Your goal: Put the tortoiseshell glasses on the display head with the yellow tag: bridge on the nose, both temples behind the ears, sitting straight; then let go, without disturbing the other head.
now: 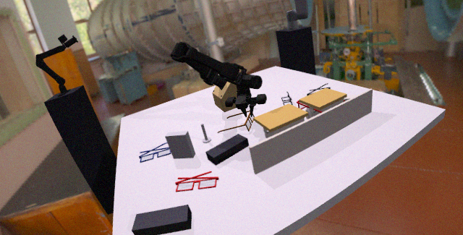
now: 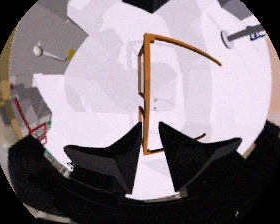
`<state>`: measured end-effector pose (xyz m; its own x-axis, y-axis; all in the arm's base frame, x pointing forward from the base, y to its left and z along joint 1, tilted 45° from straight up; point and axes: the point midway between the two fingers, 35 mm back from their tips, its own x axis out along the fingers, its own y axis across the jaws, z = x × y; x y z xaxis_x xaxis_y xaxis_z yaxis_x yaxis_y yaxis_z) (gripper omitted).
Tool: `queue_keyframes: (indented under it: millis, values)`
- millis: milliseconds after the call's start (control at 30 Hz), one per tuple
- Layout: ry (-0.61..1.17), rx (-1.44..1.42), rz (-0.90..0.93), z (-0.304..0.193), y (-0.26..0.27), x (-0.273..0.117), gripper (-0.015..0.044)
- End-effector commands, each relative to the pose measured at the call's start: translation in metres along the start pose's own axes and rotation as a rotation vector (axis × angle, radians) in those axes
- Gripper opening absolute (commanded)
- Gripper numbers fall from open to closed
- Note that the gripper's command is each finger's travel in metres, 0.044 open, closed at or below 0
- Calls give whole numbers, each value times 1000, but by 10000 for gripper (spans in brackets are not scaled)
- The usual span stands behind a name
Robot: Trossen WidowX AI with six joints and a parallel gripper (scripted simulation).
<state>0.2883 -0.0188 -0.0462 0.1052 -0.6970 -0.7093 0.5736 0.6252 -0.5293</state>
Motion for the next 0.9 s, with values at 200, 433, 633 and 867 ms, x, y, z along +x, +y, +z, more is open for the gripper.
queue_keyframes:
  millis: [200, 433, 633, 867]
  values:
    - [-1, 0, -4, -1, -5, -6, 107]
    - [0, 0, -2, -1, 7, -52, 107]
    - [-7, -12, -3, -3, 7, -45, 200]
    - [-6, -13, -3, -3, 6, -46, 200]
